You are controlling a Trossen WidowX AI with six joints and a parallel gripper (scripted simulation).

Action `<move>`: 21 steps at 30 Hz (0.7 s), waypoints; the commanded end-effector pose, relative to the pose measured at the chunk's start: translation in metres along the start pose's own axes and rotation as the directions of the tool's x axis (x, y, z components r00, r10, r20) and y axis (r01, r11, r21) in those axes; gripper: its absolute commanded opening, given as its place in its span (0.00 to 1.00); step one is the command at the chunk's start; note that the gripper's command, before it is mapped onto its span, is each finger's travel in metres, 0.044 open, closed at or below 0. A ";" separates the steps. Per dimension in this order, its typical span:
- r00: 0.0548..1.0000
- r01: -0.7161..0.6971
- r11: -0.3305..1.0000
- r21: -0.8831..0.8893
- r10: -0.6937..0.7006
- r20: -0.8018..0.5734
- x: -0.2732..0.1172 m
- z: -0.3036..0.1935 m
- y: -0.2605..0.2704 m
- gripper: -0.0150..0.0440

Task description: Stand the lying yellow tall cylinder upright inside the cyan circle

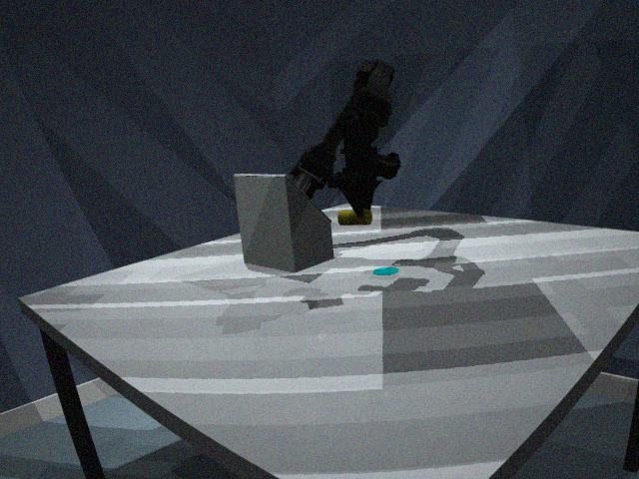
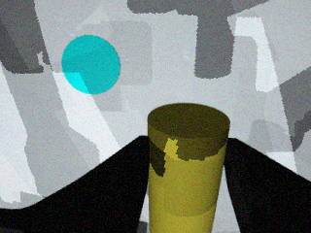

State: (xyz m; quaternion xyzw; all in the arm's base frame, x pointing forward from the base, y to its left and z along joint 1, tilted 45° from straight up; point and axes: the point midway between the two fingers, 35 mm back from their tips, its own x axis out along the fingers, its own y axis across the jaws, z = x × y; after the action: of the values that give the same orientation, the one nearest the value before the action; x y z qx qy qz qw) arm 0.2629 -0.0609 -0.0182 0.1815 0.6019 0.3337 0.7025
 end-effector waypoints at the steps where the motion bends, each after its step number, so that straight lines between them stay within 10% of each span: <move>1: 1.000 -0.005 0.996 0.090 0.005 0.001 -0.001 0.002 0.013 0.43; 21: 1.000 -0.014 0.882 0.471 0.021 -0.008 -0.001 0.007 0.061 0.43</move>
State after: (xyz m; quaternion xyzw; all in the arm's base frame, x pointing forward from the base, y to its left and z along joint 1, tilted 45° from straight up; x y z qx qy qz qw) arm 0.2574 -0.0252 0.0172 0.3259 0.6604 0.2063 0.6443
